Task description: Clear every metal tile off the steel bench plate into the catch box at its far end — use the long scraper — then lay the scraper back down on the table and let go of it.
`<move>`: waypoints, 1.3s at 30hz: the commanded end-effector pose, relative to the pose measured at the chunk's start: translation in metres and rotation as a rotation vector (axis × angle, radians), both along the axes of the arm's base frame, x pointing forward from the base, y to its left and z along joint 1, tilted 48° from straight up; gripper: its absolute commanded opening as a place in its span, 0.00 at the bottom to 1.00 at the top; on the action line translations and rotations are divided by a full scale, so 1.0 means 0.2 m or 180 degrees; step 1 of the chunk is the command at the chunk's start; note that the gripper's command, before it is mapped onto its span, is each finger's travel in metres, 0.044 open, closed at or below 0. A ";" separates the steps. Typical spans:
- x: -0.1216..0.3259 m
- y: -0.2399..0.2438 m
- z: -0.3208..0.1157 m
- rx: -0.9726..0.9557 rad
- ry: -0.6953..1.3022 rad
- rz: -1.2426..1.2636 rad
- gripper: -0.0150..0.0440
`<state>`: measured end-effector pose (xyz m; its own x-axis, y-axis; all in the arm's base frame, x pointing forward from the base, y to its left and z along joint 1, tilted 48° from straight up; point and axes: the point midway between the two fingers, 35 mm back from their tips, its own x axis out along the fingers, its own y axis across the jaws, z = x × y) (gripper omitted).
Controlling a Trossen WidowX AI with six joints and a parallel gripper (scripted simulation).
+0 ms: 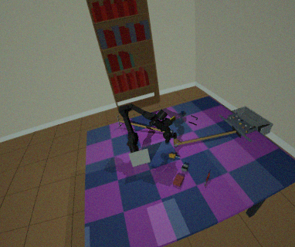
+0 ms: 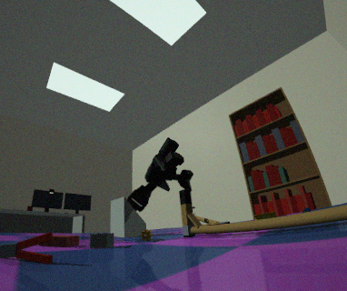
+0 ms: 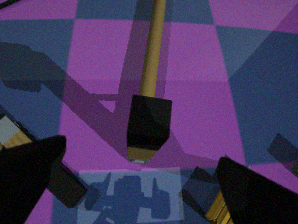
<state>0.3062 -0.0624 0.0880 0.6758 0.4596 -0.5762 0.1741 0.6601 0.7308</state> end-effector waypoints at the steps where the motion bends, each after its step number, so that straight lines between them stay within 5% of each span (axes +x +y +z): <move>1: 0.02 0.01 -0.02 -0.0002 0.0020 -0.0010 1.00; 39: 0.23 0.15 -0.20 0.0000 0.0011 -0.0010 1.00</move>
<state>0.3485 -0.0343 0.0514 0.6746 0.4608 -0.5767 0.1733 0.6605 0.7305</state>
